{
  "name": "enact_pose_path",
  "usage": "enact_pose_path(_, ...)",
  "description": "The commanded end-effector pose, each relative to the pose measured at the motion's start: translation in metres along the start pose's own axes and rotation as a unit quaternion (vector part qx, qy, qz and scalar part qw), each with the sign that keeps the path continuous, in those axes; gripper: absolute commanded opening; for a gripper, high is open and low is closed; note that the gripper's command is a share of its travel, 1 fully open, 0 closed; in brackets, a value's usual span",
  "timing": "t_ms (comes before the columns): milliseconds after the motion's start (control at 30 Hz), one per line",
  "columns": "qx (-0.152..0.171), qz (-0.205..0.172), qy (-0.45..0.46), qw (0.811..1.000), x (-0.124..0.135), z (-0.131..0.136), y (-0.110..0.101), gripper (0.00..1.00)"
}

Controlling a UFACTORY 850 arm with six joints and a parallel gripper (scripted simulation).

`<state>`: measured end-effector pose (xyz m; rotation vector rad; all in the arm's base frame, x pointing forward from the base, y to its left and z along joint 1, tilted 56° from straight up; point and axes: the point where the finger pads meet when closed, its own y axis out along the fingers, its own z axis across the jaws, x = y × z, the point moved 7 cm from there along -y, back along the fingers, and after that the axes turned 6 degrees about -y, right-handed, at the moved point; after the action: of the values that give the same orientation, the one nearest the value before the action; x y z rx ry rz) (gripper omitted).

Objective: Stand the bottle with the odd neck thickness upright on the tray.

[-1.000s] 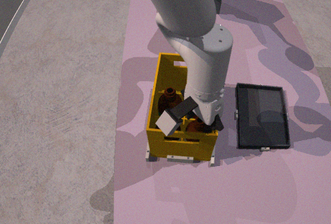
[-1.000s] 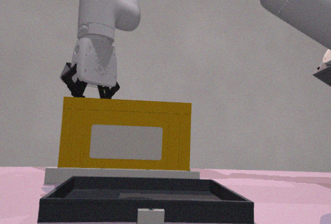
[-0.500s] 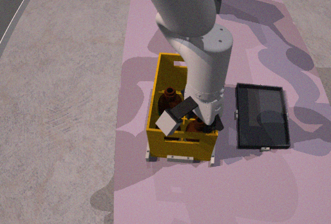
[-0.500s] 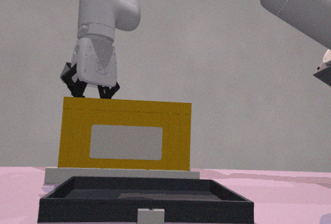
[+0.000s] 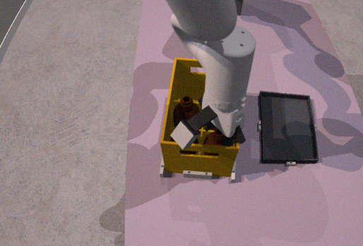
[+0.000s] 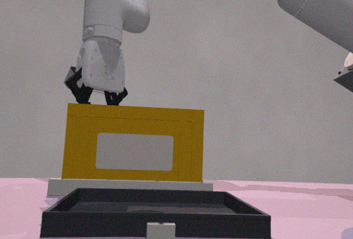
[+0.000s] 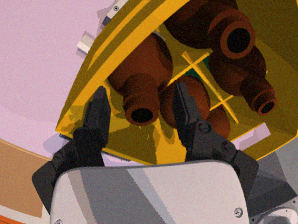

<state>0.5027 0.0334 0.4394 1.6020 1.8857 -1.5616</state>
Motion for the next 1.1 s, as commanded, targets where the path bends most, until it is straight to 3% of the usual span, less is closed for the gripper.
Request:
enact_pose_path(0, 0.000, 0.000, 0.000, 1.000, 0.000, 0.000, -0.001, 0.65)
enact_pose_path(267, 0.000, 0.000, 0.000, 1.000, 0.000, 0.000, -0.010, 0.65)
enact_pose_path(1067, 0.000, 0.000, 0.000, 1.000, 0.000, 0.000, -0.076, 0.65)
